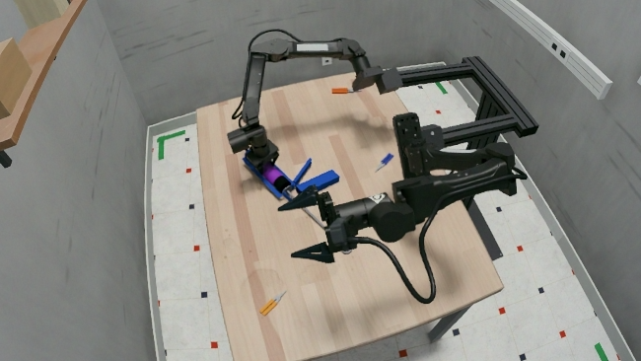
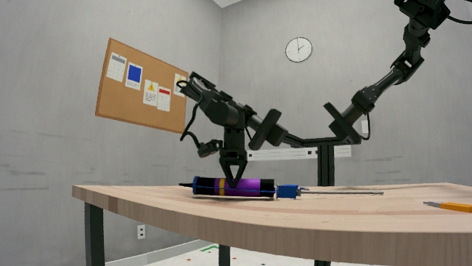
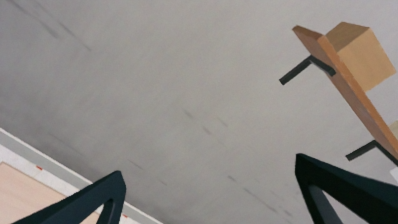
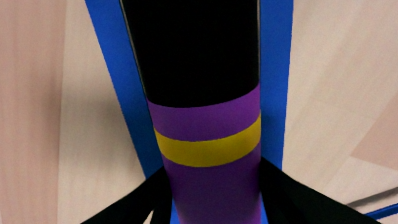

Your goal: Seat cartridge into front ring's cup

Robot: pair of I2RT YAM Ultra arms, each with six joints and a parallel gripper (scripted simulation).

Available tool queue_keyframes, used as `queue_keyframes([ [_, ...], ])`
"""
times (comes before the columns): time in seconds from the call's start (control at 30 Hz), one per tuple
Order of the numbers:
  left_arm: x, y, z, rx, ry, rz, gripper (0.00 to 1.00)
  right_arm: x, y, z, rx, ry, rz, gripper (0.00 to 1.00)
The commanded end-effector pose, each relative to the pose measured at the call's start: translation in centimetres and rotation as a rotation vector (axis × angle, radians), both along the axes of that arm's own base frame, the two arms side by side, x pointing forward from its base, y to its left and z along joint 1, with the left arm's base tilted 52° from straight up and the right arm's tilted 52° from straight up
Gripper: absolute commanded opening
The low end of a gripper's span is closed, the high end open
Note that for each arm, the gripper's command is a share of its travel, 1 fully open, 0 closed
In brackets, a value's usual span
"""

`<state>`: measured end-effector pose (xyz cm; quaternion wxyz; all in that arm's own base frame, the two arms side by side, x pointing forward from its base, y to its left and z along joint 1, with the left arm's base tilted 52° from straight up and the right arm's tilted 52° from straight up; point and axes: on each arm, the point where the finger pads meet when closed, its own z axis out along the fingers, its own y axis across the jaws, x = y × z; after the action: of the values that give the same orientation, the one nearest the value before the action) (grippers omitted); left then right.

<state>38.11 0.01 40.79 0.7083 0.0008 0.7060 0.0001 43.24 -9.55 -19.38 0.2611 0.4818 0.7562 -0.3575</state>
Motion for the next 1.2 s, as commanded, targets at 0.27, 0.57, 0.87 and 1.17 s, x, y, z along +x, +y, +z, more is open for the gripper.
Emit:
queue_keyframes([
  [0.27, 0.2, -0.8, 1.0, 0.015, -0.011, -0.030, 1.00, 1.5, 2.0, 1.7, -0.019, -0.041, 0.056, 0.00],
  [0.57, 0.2, -0.8, 1.0, 0.015, -0.011, -0.030, 1.00, 1.2, 2.0, 1.5, -0.022, -0.036, 0.061, 0.00],
  [0.87, 0.2, -0.8, 1.0, 0.015, -0.011, -0.030, 1.00, 2.1, 2.2, 1.8, -0.019, -0.064, 0.065, 0.00],
  [1.17, 0.2, -0.8, 1.0, 0.015, -0.011, -0.030, 1.00, 1.1, 2.0, 1.4, -0.023, -0.041, 0.071, 0.00],
])
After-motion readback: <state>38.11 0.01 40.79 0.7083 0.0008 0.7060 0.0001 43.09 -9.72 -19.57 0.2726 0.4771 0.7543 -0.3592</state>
